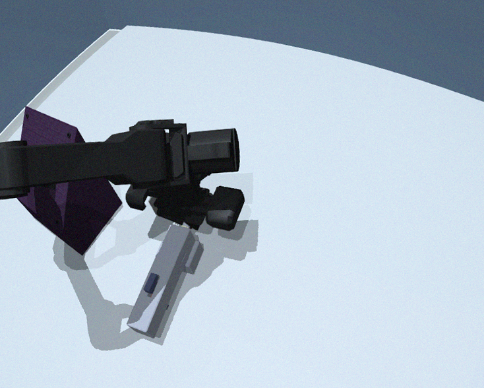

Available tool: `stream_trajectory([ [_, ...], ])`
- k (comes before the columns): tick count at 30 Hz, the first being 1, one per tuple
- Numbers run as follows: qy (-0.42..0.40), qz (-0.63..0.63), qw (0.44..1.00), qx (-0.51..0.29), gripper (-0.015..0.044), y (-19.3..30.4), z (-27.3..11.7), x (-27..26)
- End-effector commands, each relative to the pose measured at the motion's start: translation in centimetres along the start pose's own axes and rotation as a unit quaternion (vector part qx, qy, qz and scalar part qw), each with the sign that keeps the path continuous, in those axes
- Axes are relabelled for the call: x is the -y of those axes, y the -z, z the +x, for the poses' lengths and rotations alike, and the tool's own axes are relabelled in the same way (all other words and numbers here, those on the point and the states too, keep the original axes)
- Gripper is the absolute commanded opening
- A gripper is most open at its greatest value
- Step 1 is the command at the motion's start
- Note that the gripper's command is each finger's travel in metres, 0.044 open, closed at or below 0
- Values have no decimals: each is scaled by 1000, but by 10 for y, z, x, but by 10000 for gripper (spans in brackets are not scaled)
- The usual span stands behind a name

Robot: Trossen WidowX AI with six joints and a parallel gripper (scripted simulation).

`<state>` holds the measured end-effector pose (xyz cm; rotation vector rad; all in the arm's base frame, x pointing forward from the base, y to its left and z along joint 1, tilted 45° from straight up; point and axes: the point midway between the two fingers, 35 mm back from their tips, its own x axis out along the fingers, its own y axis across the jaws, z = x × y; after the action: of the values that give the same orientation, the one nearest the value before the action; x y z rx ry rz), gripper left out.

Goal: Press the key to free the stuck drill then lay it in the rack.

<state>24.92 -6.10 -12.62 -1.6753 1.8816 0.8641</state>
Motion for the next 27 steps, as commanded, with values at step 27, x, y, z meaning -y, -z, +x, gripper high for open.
stream_trajectory([
  [27, 2, 0, 1000, 2, 0, -43, -2, 2],
])
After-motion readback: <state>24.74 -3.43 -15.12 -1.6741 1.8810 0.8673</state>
